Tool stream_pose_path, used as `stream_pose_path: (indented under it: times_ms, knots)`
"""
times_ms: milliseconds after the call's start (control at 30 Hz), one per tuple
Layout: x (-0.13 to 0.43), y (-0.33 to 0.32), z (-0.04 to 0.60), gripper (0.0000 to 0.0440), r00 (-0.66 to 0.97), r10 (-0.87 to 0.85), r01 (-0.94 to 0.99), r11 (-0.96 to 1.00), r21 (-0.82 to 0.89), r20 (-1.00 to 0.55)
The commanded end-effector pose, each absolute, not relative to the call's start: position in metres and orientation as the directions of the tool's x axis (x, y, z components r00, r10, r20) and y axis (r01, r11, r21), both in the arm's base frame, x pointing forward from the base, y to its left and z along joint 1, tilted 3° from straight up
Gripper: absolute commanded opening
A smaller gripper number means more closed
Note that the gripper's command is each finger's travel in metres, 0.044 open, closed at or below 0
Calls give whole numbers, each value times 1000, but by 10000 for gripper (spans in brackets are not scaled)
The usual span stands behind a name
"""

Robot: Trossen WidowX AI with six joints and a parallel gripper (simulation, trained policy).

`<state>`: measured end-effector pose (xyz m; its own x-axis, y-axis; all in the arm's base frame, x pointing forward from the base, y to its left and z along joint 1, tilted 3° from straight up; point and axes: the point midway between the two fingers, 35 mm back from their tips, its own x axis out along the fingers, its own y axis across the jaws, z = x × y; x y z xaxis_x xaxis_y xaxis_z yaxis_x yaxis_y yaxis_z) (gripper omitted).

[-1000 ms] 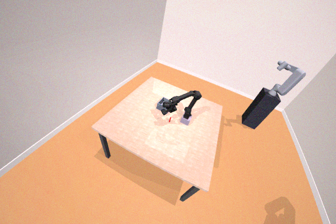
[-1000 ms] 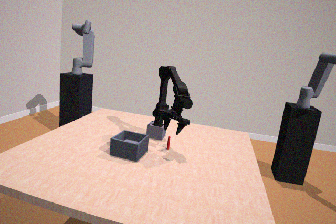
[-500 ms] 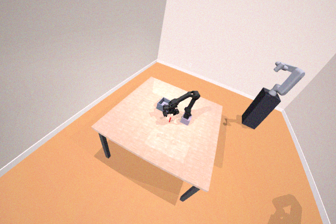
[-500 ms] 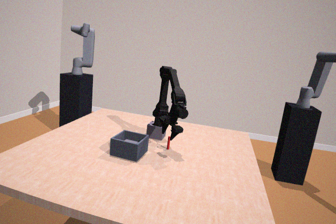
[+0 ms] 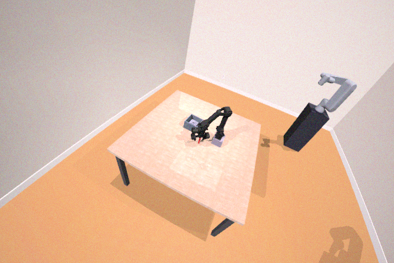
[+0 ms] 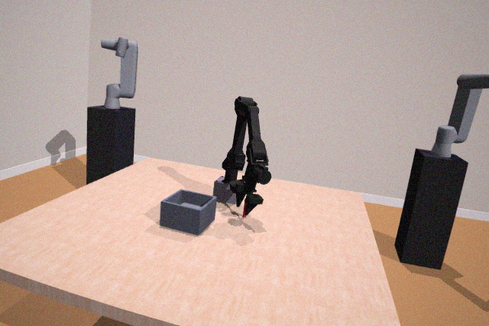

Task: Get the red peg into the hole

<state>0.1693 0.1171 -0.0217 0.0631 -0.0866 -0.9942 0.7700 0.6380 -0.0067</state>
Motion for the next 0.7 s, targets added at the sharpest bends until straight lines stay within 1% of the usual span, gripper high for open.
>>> stream_pose_path:
  times_ms: [0, 400, 433, 667]
  knots:
    - [164, 117, -30, 323, 45, -76, 791, 612, -11, -996]
    - [163, 120, -30, 9, -28, -25, 803, 595, -37, -999]
    - [164, 120, -30, 0, -35, -21, 803, 594, -41, -999]
    - [180, 114, -12, 0, 44, -58, 779, 628, -2, -997]
